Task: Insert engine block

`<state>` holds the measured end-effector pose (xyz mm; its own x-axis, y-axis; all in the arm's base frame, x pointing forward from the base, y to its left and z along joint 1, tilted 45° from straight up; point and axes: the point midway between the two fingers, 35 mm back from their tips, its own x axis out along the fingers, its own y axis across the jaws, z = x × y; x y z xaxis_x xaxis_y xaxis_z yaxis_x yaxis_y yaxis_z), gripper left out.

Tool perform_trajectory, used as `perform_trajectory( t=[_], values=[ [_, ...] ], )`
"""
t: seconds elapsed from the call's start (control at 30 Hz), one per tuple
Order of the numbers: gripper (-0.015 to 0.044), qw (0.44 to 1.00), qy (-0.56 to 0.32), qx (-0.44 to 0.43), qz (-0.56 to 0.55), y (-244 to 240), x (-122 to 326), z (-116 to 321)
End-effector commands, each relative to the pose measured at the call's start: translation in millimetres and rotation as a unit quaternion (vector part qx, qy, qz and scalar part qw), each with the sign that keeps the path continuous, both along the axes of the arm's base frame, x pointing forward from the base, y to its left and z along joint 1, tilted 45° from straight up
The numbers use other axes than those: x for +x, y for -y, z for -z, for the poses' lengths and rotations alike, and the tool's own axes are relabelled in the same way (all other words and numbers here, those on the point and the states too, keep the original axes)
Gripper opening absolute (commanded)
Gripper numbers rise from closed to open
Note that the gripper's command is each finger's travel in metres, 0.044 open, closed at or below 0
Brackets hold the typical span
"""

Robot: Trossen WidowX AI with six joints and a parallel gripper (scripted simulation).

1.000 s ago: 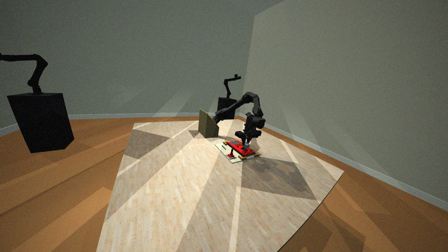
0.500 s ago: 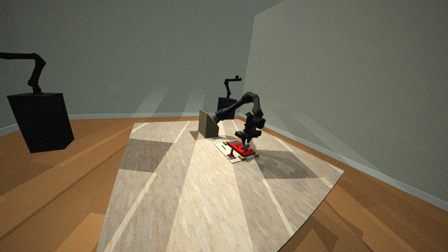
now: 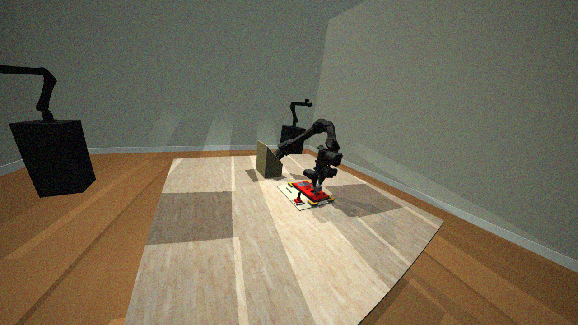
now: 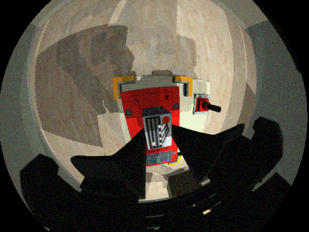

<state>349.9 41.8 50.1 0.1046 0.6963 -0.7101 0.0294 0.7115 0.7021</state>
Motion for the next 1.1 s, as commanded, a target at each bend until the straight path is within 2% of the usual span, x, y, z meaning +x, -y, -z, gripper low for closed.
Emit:
perform_trajectory(
  t=[0.0, 1.07],
  values=[
    [0.0158, 1.000, -0.002, 0.002, 0.002, -1.2, 0.1, 0.4],
    [0.0158, 1.000, -0.002, 0.002, 0.002, -5.8, 0.4, 5.5]
  ],
)
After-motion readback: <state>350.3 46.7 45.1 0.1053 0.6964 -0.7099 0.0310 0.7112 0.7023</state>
